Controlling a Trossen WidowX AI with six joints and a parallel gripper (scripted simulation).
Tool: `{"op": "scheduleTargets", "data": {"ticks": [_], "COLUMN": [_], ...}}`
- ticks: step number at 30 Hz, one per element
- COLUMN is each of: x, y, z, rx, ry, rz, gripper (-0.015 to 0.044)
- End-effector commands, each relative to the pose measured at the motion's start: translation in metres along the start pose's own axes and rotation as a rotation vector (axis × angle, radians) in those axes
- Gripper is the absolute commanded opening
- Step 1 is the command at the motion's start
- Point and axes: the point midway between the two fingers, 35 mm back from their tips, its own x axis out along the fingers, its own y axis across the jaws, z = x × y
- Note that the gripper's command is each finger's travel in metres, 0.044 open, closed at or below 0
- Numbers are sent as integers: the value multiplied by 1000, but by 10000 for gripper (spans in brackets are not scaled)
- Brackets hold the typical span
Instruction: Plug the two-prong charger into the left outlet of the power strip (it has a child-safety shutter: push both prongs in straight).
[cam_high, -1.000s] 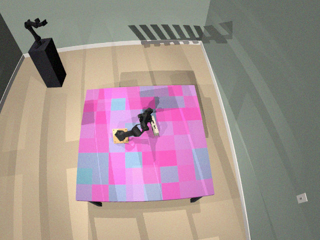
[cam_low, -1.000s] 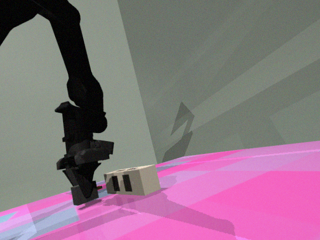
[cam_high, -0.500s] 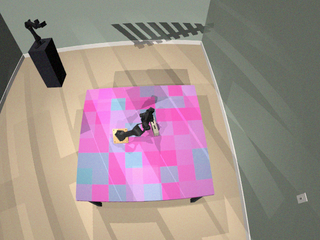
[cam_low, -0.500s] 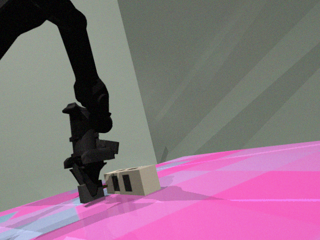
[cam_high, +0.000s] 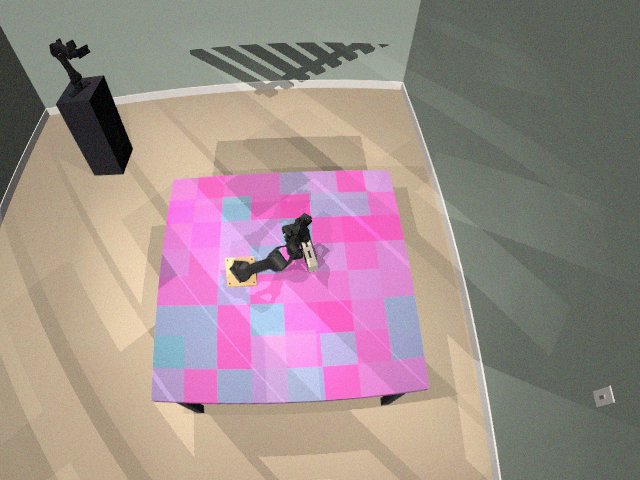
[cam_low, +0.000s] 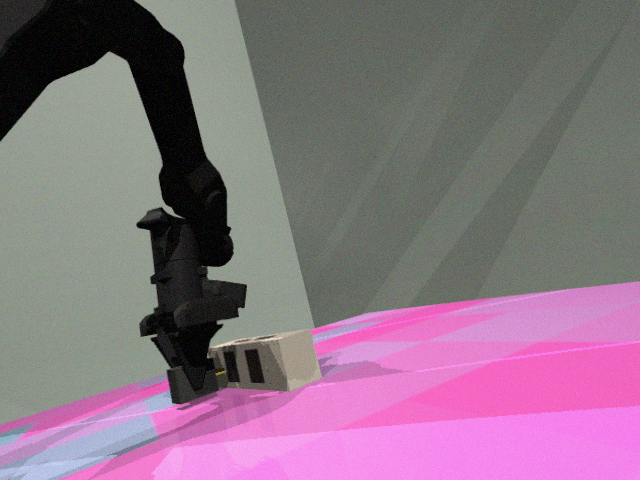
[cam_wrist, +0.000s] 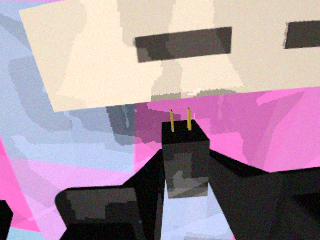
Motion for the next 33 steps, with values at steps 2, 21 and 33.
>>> {"op": "scheduleTargets", "data": {"ticks": [2,21,33], "x": [0,0,-1], "y": [0,0,0], "z": [2,5,8], "rx": [5,5,5], "ry": [-3,-3,-3], "rz": [-6,-6,-6], "gripper": [0,0,0]}}
